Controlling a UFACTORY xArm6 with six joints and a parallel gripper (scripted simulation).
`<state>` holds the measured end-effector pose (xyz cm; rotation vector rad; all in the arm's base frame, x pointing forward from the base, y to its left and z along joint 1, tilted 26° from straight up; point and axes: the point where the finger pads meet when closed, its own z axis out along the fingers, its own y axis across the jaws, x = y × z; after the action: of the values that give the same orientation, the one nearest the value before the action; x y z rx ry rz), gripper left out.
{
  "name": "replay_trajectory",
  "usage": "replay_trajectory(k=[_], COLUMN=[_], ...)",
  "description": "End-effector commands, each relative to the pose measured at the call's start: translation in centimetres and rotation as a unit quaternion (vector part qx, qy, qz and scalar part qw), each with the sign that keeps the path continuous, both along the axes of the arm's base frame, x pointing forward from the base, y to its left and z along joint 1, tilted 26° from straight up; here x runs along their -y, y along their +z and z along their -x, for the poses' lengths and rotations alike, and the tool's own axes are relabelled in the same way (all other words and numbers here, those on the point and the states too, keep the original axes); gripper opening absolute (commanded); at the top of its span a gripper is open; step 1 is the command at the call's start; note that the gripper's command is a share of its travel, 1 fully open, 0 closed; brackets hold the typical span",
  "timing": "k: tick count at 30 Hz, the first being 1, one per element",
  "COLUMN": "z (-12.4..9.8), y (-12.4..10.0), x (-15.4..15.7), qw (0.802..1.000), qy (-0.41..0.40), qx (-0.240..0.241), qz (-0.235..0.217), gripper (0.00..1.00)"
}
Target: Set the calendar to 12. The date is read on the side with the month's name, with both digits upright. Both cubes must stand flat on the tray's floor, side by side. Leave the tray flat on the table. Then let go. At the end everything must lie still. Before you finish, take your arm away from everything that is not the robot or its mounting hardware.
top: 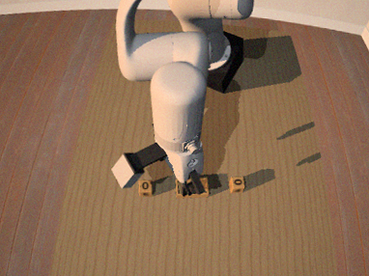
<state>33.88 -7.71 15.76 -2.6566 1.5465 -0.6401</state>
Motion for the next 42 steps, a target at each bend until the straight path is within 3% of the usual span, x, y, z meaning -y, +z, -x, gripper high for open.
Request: replay_trajectory(k=[1,10,12,13,18,24,26,27,42], z=[-0.4,-0.4,-0.4,-0.3,0.0,0.7,0.7,0.7,0.7], y=[-0.6,-2.0,-2.0,-2.3,-2.9,-3.7,-3.8,-3.8,-3.8], x=[-2.4,-7.1,-7.1,-8.5,-10.4,-13.6,-13.9,-13.9,-13.9], qw=[0.996,0.965,0.965,0.949,0.923,0.865,0.859,0.859,0.859], qy=[0.078,0.239,0.239,0.286,0.35,0.456,0.466,0.466,0.466], qx=[-0.02,-0.055,-0.055,-0.064,-0.074,-0.089,-0.09,-0.09,-0.09], qz=[0.031,0.095,0.095,0.115,0.142,0.189,0.193,0.193,0.193], gripper=[1.0,1.0,1.0,1.0,1.0,1.0,1.0,0.47,0.47])
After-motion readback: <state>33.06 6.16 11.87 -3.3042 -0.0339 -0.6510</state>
